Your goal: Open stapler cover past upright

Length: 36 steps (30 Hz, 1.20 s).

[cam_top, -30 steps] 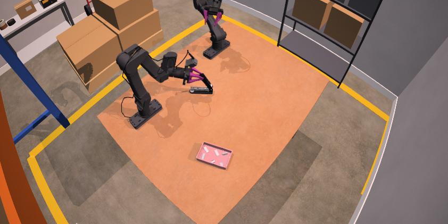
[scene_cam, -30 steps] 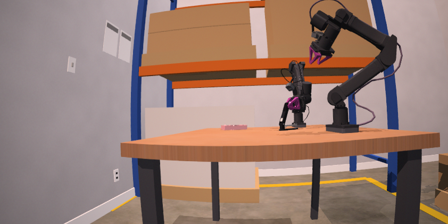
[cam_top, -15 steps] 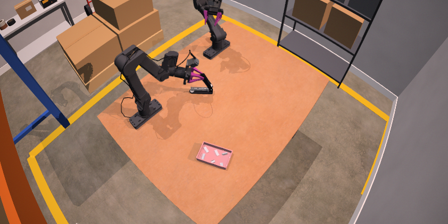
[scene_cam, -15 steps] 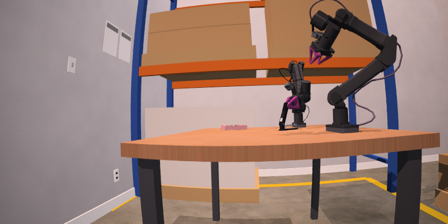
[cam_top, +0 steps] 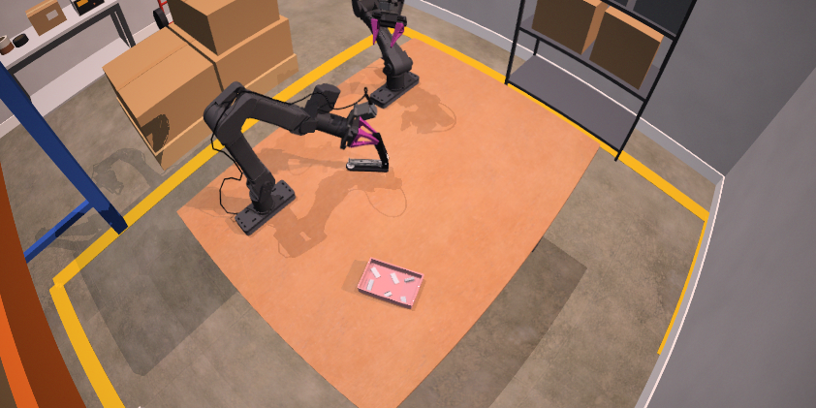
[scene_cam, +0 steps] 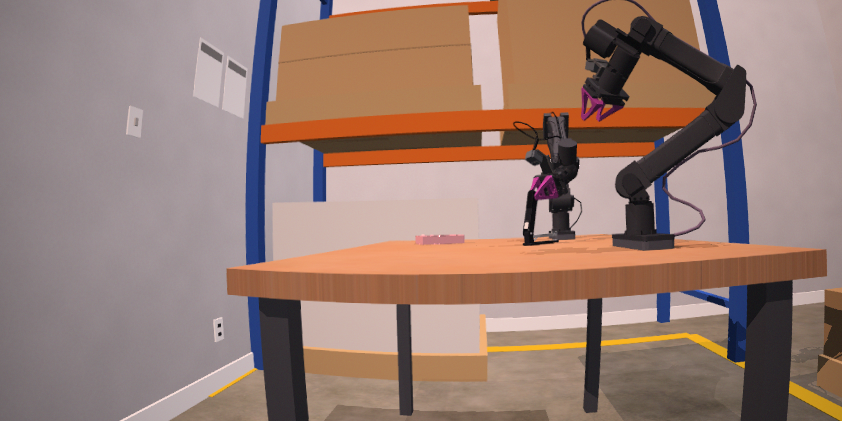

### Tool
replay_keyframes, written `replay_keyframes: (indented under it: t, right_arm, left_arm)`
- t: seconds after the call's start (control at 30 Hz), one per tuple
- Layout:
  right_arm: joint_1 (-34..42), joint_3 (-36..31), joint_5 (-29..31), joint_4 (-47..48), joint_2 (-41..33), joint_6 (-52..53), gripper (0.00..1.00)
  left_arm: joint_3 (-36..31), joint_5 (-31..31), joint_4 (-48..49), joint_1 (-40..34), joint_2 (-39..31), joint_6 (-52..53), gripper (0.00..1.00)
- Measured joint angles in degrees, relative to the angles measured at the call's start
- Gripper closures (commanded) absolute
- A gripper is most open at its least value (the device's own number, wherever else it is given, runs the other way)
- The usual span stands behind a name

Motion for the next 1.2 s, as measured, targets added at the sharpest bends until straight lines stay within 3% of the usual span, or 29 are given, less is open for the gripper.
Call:
replay_keyframes:
  t: [0.4, 1.2]
  right_arm:
    - [-4.3, 9.1, -7.0, -15.6, 0.7, 2.4, 0.83]
    - [-12.4, 30.6, -19.8, -40.3, 11.2, 3.0, 0.83]
  left_arm:
    - [0.0, 0.0, 0.0, 0.0, 0.0, 0.0, 0.45]
    - [0.0, 0.0, 0.0, 0.0, 0.0, 0.0, 0.45]
